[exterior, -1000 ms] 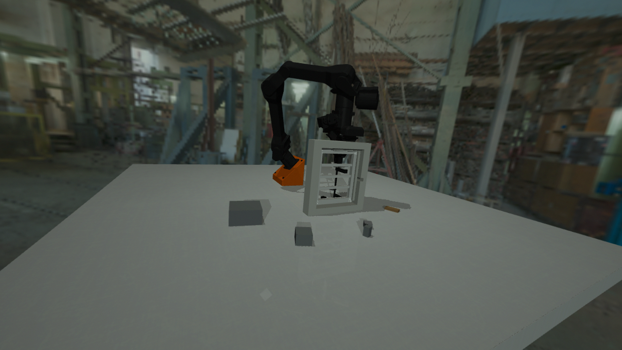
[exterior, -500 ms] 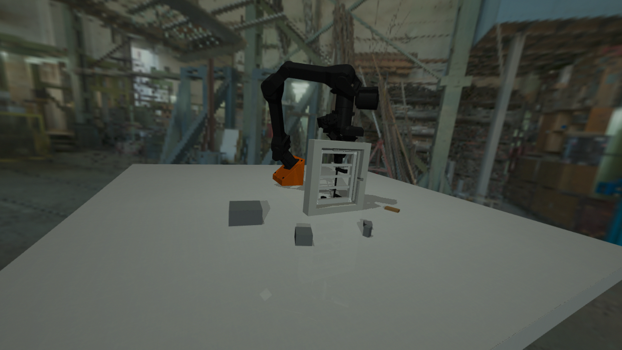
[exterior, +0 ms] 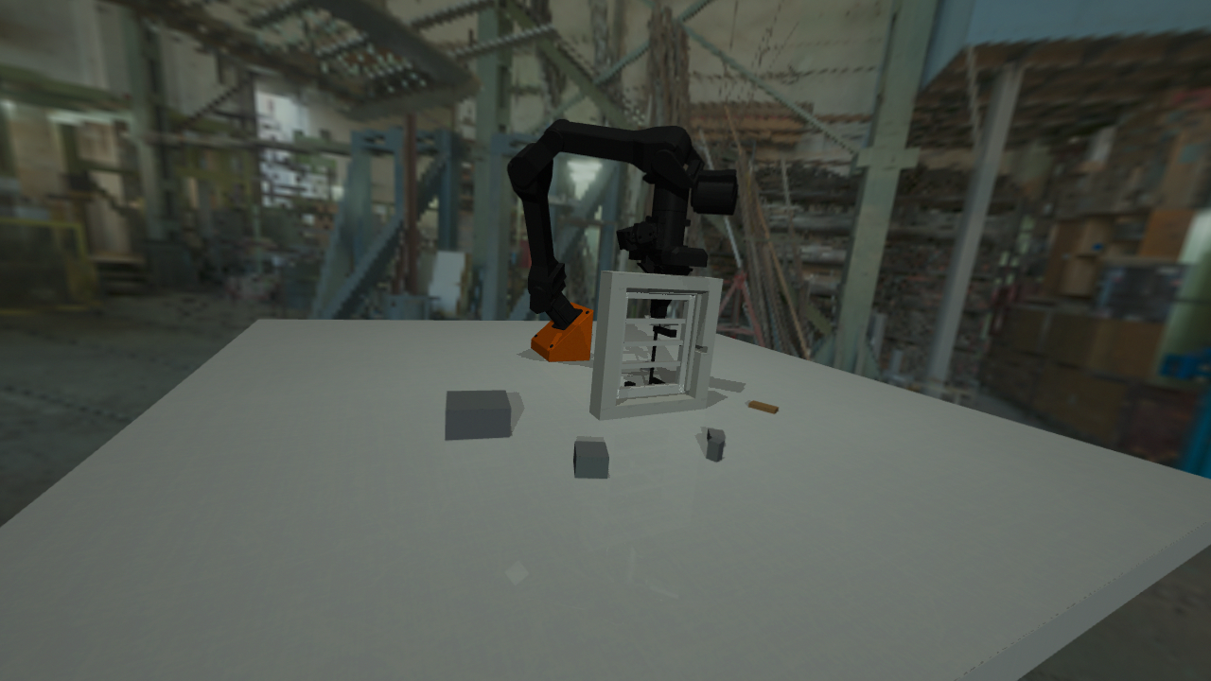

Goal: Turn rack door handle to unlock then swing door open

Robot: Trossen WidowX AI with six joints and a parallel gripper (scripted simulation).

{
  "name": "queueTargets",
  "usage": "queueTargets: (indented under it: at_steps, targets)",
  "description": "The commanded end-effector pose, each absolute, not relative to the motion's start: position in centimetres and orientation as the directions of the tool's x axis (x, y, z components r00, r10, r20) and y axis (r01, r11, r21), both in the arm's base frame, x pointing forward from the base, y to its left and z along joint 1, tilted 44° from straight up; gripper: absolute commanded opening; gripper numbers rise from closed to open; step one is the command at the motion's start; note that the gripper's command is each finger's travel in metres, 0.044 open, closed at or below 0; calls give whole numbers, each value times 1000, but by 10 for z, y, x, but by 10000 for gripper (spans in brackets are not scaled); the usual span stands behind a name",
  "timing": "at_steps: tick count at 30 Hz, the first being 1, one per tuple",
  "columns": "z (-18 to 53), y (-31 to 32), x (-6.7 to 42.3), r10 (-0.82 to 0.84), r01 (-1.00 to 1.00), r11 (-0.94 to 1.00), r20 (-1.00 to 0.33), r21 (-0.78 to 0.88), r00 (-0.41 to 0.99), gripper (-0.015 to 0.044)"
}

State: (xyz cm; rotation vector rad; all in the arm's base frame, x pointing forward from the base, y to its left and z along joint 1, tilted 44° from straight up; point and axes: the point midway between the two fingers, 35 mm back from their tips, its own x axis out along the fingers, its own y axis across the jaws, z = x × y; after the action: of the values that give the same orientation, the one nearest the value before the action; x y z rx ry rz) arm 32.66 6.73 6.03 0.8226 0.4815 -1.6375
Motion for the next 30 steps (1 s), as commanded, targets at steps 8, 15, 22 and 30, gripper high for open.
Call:
queueTargets:
  at_steps: [8,15,22,30]
  targets:
    - [60,67,327,-675,964,-235,-734,124,-70,95]
    - [60,67,327,-675,964,-235,-734,124,-70,48]
    - [60,67,327,-675,964,-235,-734,124,-70,16]
    - [62,66,322,-675,991,-133,-735,27,-71,16]
